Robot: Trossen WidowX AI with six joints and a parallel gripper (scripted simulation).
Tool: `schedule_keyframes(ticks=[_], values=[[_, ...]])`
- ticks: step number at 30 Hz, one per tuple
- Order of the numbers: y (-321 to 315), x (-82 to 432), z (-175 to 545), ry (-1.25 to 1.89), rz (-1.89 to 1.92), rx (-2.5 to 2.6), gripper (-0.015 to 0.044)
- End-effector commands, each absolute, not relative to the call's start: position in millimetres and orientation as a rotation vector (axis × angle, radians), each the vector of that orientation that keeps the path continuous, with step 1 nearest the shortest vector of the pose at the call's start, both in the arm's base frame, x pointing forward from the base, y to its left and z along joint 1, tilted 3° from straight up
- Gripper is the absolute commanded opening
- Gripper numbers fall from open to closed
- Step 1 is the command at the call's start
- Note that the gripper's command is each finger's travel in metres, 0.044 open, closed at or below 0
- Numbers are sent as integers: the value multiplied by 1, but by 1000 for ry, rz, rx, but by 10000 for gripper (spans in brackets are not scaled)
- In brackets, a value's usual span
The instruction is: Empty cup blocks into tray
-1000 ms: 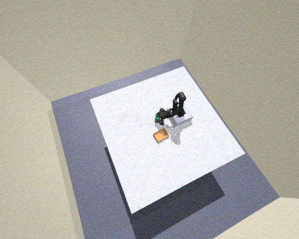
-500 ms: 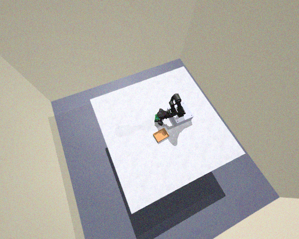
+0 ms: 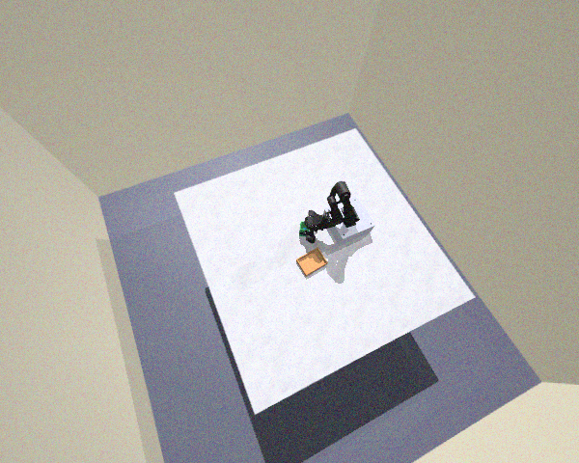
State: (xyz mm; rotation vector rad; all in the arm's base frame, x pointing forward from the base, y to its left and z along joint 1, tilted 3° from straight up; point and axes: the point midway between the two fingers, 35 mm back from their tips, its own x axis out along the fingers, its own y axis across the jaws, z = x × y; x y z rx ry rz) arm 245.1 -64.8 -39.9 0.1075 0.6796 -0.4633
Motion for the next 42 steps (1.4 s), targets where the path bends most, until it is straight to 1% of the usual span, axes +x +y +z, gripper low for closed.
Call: schedule_keyframes(ticks=[1,2,9,10,42], values=[[-64,246,-40,681,-457,106,201],[-64,246,-40,681,-457,106,195],[-64,246,-34,680,-457,106,11],[-64,246,-33,680,-457,106,0],[-62,247,4,679,-457,106,0]])
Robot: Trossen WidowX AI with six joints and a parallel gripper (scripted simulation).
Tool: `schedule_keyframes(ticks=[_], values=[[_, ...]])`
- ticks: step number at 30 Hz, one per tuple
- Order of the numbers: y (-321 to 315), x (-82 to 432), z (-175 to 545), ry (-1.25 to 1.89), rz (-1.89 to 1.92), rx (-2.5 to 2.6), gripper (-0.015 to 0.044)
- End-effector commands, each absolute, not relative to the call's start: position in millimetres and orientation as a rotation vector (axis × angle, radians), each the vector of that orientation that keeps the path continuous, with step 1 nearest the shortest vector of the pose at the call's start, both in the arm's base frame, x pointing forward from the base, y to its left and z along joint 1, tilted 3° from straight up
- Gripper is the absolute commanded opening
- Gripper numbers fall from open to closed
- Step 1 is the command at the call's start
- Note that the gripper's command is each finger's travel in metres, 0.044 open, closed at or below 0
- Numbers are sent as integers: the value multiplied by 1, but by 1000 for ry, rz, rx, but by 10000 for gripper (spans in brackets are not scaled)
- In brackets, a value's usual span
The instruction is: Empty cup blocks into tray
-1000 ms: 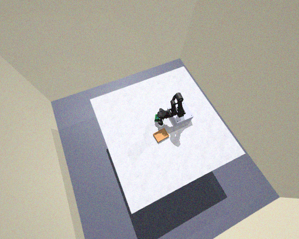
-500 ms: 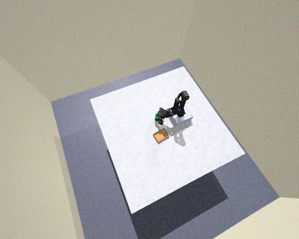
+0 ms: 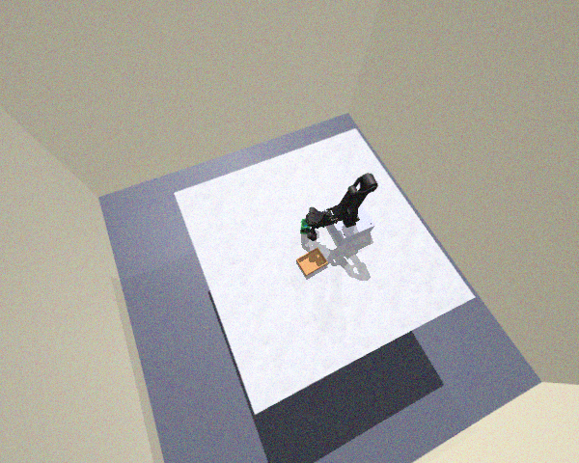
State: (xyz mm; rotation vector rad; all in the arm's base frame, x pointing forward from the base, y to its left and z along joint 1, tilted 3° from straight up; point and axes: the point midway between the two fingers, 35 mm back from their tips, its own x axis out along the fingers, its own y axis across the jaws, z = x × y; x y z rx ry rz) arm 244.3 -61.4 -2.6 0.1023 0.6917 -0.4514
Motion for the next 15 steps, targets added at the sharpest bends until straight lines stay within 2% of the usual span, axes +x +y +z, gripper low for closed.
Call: schedule_keyframes(ticks=[1,15], values=[[-62,247,5,679,-457,106,0],[-54,253,17,683,-420,94,0]])
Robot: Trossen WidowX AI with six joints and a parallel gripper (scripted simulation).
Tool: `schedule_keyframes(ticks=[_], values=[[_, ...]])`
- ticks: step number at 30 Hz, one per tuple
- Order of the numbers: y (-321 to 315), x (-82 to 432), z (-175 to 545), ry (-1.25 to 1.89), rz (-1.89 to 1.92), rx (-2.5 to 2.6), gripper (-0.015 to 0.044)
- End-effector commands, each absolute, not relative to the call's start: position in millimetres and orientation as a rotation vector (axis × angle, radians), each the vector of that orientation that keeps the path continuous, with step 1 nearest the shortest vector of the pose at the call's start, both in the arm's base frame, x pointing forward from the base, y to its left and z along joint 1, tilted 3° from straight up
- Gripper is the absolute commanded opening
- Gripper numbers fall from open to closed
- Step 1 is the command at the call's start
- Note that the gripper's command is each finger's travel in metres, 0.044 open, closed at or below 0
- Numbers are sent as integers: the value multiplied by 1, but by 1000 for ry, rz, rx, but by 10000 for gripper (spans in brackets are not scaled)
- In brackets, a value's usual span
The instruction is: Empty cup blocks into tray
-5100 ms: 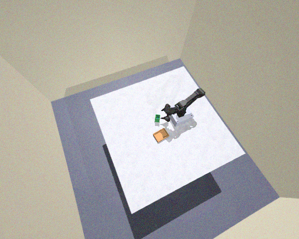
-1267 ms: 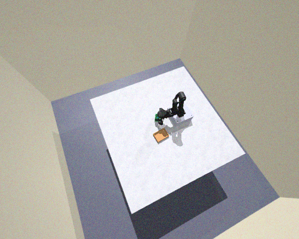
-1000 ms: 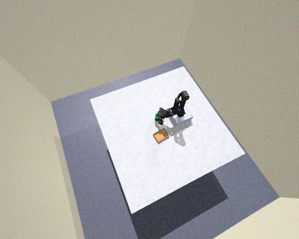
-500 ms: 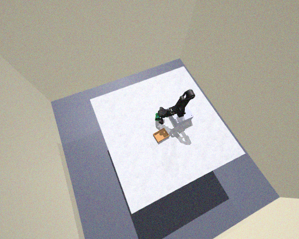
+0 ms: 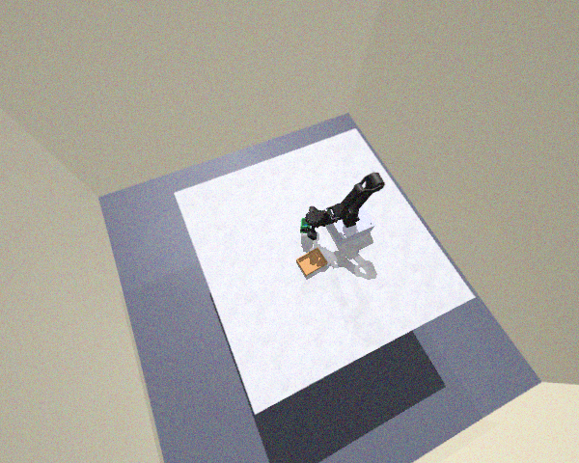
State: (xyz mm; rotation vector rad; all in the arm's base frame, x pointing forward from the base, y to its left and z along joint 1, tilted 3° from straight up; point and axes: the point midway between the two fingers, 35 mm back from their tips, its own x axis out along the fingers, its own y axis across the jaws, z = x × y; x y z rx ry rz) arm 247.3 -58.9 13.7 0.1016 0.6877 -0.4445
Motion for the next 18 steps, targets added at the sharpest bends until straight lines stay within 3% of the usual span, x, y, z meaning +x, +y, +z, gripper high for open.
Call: schedule_keyframes(ticks=[1,18], values=[[-49,256,17,685,-395,85,0],[48,296,21,710,37,-65,0]])
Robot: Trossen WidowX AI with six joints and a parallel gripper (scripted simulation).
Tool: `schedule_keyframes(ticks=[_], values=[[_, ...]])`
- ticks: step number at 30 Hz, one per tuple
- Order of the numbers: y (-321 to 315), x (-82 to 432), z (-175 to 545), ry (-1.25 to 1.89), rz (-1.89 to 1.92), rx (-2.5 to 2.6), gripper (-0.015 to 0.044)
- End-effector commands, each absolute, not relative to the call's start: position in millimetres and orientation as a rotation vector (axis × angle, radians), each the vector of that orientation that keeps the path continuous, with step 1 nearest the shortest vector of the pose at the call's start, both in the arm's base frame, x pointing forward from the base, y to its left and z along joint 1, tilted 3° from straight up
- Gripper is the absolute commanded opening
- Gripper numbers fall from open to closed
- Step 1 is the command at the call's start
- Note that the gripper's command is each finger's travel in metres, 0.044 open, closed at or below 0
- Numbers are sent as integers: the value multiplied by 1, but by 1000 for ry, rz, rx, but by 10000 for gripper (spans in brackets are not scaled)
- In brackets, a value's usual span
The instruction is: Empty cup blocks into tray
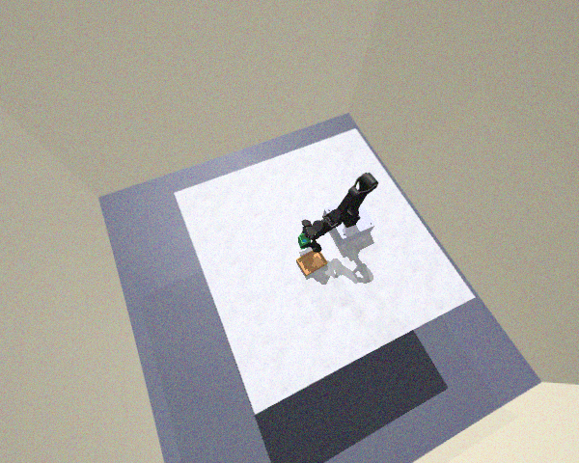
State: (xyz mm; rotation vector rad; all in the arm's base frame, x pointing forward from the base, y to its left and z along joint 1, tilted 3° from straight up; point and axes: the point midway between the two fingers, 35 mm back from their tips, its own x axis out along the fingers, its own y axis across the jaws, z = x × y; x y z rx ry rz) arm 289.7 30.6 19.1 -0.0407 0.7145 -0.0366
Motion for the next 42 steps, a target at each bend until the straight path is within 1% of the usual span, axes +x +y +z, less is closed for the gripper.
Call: schedule_keyframes(ticks=[1,15,21,42], values=[[54,297,21,711,62,-74,0],[141,301,22,698,401,-194,0],[142,301,21,704,393,-164,0],[143,303,15,777,223,269,0]])
